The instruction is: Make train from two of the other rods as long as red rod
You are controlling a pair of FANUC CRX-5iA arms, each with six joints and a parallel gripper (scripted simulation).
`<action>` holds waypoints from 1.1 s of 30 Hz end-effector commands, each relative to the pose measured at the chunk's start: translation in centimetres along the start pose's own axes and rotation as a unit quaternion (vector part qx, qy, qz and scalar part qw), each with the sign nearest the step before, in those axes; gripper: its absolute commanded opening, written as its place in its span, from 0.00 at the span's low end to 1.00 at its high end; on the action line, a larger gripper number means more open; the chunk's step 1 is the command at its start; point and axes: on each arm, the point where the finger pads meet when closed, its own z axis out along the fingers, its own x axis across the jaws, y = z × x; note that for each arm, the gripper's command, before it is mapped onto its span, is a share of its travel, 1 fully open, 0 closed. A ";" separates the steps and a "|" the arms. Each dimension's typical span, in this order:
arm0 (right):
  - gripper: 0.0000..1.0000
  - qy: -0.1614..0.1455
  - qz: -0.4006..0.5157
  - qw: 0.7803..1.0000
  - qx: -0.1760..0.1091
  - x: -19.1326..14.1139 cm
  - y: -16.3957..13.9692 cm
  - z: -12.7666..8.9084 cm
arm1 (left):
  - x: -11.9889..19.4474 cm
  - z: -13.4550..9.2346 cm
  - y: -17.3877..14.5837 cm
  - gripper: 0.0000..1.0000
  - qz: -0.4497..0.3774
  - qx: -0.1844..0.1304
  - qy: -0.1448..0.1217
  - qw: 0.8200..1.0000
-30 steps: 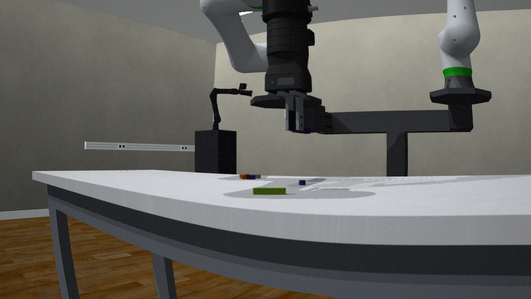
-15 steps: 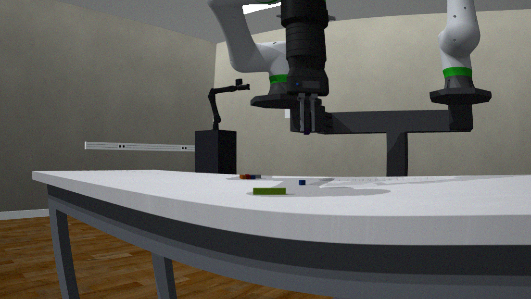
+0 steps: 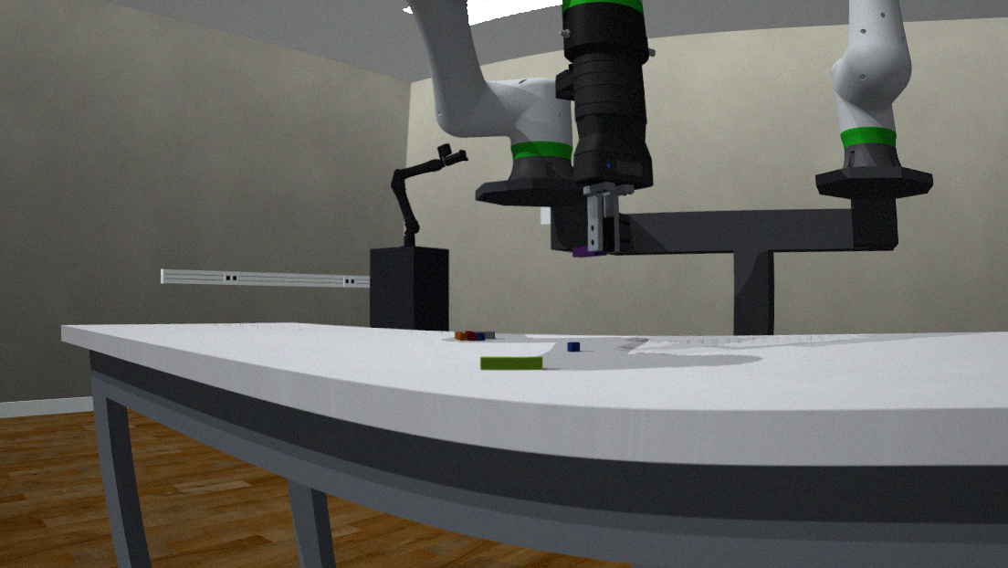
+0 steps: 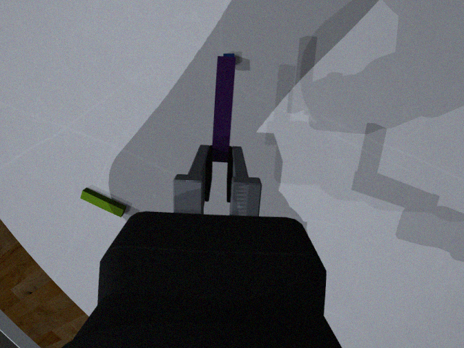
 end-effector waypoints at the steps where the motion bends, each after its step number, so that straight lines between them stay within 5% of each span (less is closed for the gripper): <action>1: 0.24 0.002 -0.031 0.999 -0.008 0.4 -0.1 -0.2 | 0.0 -0.1 0.0 1.00 0.000 -0.001 0.000 1.000; 18: 0.24 0.002 -0.031 0.999 -0.008 0.4 -0.1 0.2 | 0.0 -0.1 0.0 1.00 0.000 -0.001 0.000 1.000; 33: 0.24 0.002 -0.031 0.999 -0.008 0.4 -0.1 4.9 | 0.0 -0.1 0.0 1.00 0.000 -0.001 0.000 1.000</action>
